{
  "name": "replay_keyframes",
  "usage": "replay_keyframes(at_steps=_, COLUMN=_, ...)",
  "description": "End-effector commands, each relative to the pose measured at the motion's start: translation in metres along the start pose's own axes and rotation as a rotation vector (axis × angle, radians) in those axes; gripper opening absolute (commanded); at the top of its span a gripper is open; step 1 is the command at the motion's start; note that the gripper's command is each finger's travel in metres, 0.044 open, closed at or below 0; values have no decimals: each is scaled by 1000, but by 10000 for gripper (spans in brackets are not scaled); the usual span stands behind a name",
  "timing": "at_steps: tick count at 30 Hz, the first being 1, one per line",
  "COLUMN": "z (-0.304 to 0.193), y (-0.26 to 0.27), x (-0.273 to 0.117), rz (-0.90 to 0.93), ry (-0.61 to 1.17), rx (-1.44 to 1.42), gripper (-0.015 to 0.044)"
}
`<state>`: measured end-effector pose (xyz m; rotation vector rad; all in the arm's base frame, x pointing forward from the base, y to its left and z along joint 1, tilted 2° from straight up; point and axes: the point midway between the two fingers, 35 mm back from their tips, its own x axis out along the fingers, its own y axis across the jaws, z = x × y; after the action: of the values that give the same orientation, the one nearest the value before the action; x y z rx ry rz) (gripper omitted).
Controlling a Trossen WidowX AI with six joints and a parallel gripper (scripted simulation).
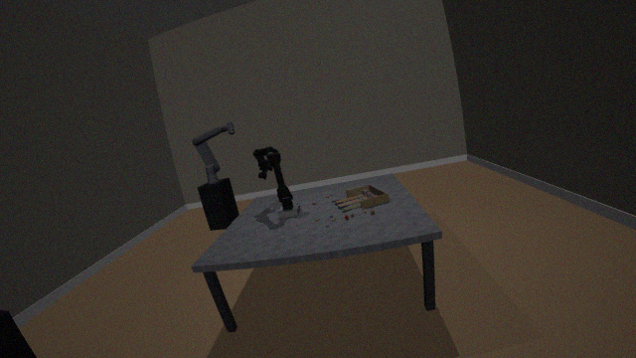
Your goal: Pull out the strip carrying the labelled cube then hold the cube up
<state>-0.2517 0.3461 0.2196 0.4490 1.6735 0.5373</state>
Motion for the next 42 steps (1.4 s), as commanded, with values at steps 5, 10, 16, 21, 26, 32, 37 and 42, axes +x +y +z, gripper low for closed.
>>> replay_keyframes(at_steps=5, z=32, y=11, x=2, rz=19, ry=-38, rx=-29, gripper=400)
replay_keyframes(at_steps=10, z=109, y=26, x=0, rz=50, ry=-138, rx=-100, gripper=400)
replay_keyframes(at_steps=16, z=203, y=37, x=-16, rz=121, ry=-241, rx=-119, gripper=400)
replay_keyframes(at_steps=21, z=279, y=28, x=-35, rz=131, ry=-363, rx=-159, gripper=400)
replay_keyframes(at_steps=26, z=352, y=5, x=-60, rz=104, ry=-500, rx=-206, gripper=400)
replay_keyframes(at_steps=32, z=427, y=-41, x=-99, rz=29, ry=-671, rx=-266, gripper=400)
replay_keyframes(at_steps=37, z=475, y=-92, x=-136, rz=-75, ry=-808, rx=-315, gripper=400)
replay_keyframes(at_steps=42, z=505, y=-150, x=-175, rz=-211, ry=-931, rx=-356, gripper=400)
